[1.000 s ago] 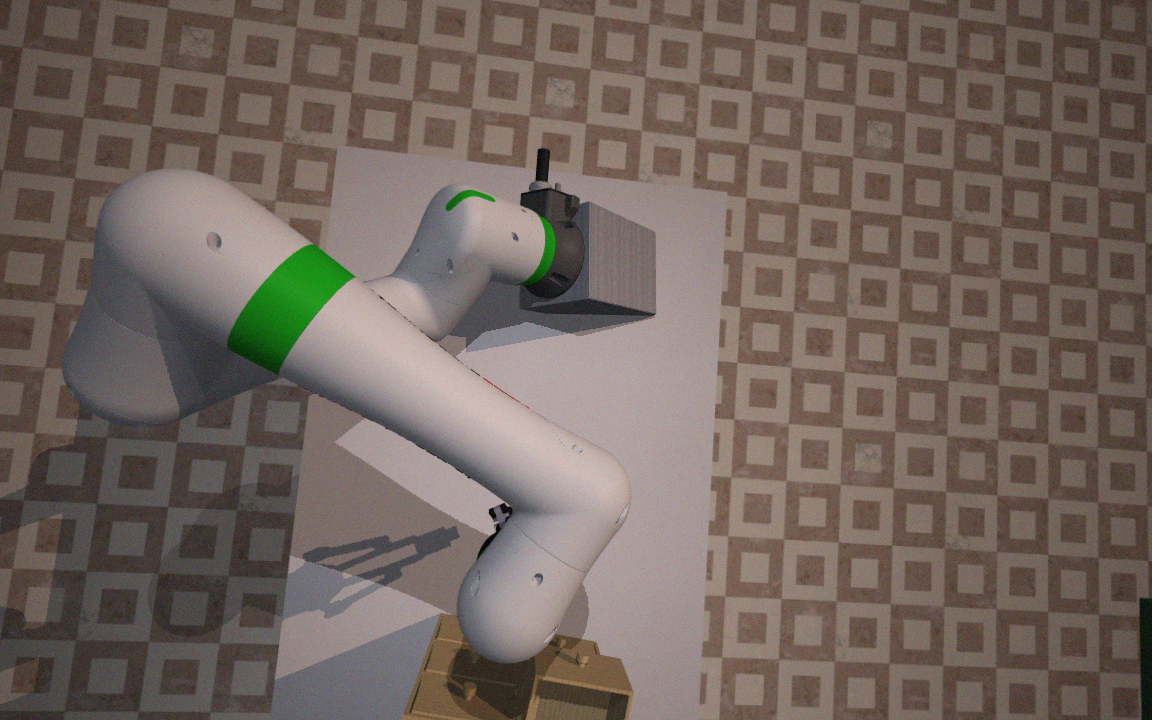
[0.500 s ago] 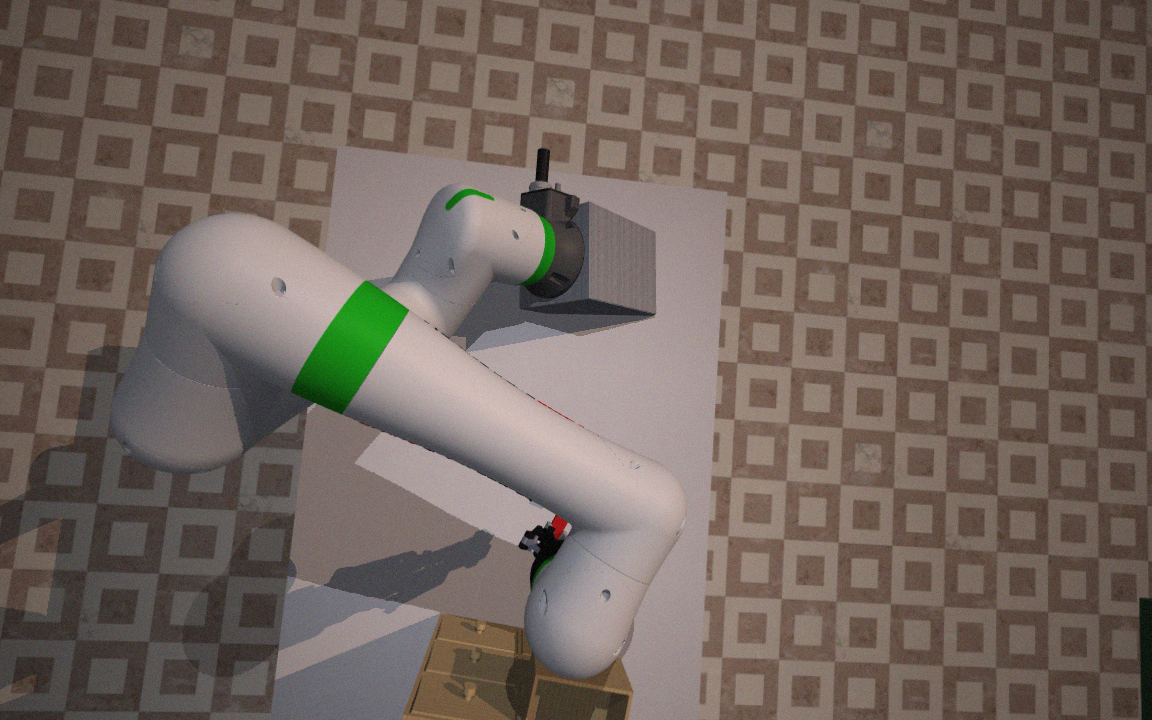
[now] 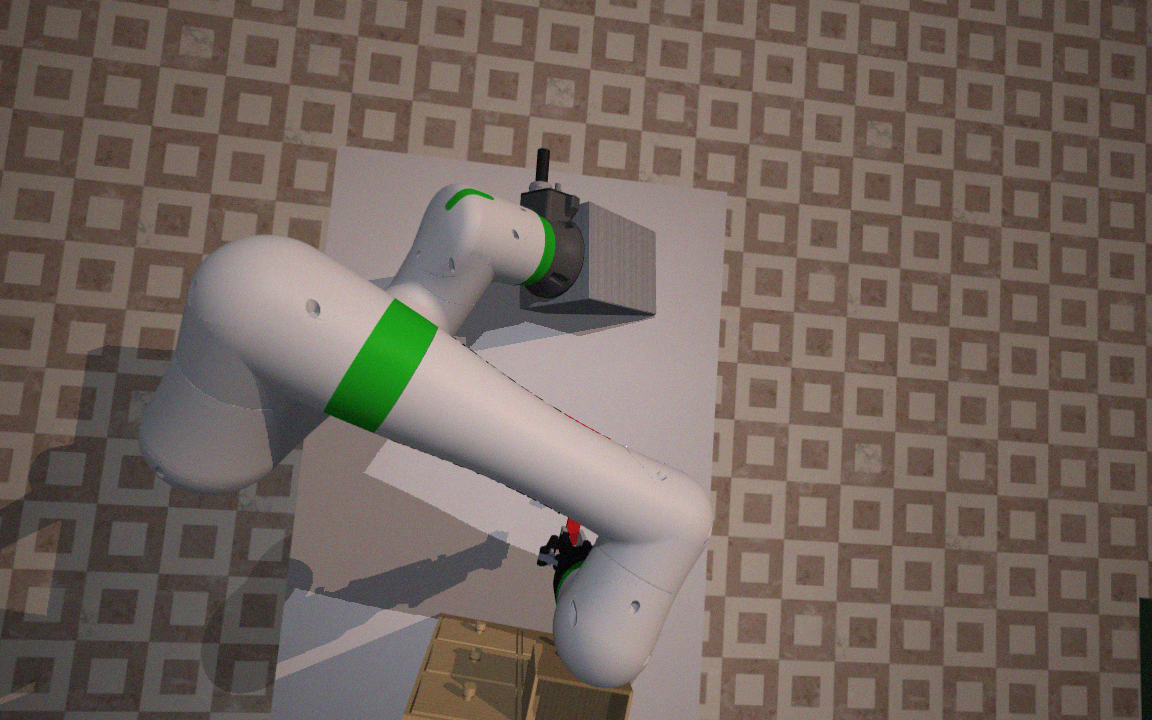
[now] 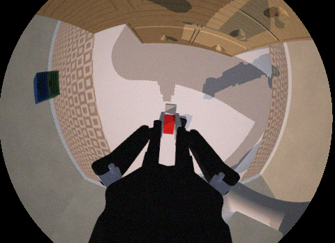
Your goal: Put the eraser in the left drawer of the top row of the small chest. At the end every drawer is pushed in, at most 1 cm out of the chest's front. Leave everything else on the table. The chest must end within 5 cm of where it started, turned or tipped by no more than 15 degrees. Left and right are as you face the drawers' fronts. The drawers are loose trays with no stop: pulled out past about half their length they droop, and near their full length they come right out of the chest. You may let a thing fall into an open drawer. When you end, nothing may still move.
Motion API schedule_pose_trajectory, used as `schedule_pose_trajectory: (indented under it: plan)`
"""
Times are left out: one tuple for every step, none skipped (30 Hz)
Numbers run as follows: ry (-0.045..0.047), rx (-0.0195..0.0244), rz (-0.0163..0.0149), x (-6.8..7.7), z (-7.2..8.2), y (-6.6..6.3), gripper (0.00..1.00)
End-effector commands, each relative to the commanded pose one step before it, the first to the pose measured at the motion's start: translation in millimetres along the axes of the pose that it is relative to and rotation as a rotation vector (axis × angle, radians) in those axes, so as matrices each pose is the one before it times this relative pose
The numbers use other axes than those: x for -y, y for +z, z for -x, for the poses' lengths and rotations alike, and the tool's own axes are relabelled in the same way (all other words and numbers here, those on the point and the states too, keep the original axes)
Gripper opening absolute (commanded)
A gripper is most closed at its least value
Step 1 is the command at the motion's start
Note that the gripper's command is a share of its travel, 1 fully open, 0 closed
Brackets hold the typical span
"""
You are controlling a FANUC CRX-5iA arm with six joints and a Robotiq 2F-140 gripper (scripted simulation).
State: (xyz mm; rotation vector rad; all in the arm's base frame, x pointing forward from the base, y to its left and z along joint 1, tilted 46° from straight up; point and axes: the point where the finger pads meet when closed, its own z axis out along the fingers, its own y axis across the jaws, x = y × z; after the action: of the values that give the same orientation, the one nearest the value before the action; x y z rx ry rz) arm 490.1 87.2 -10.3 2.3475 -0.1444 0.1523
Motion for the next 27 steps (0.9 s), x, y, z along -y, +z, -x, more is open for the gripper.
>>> schedule_pose_trajectory:
  plan:
    - [-0.00011,-0.00022,-0.00029,0.14,-0.1,-1.12,0.11]
    - [-0.00006,0.00005,0.0,0.0,0.0,-0.62,0.11]
    - [-0.00008,0.00006,0.0,0.0,0.0,-0.78,0.11]
    - [-0.0001,0.00008,0.0,0.0,0.0,-0.95,0.11]
    - [-0.00012,0.0001,0.0,0.0,0.0,-1.13,0.11]
    - [0.0,0.0,0.00001,0.0,-0.01,-1.36,0.11]
    - [0.0,0.0,0.0,0.0,0.0,0.0,0.11]
    - [0.0,0.0,0.0,0.0,0.0,0.0,0.11]
    - [0.0,0.0,0.0,0.0,-0.01,-1.57,0.11]
    - [-0.00001,0.00001,-0.00001,0.0,0.0,-1.78,0.11]
    - [0.00001,-0.00001,0.0,0.0,-0.02,-2.0,0.11]
    - [0.0,0.0,0.0,0.0,-0.01,-2.23,0.11]
    - [0.0,0.0,0.0,0.0,-0.01,-2.45,0.11]
    - [0.0,0.0,0.0,0.0,-0.01,-2.68,0.11]
    - [0.0,0.0,0.0,0.0,-0.02,-2.88,0.11]
    - [-0.00001,0.00001,-0.00001,0.0,-0.01,-3.1,0.11]
    - [0.0,0.0,0.0,0.0,-0.02,-3.29,0.11]
    - [0.0,0.0,0.0,0.0,-0.02,-3.49,0.11]
    - [0.0,0.0,0.0,0.0,-0.02,-3.68,0.11]
    - [0.0,0.0,0.0,0.0,-0.02,-3.86,0.11]
    - [0.0,0.0,0.0,0.0,-0.03,-4.03,0.11]
    - [0.0,0.0,0.0,0.0,-0.02,-4.19,0.11]
    - [0.0,0.0,0.0,0.0,-0.02,-4.34,0.11]
    - [0.0,0.0,0.0,0.0,0.0,0.0,0.11]
    - [0.0,0.0,0.0,0.0,0.0,0.0,0.11]
    - [0.0,0.0,0.0,0.0,-0.02,-4.48,0.11]
    - [0.0,0.0,0.0,0.0,-0.02,-4.61,0.11]
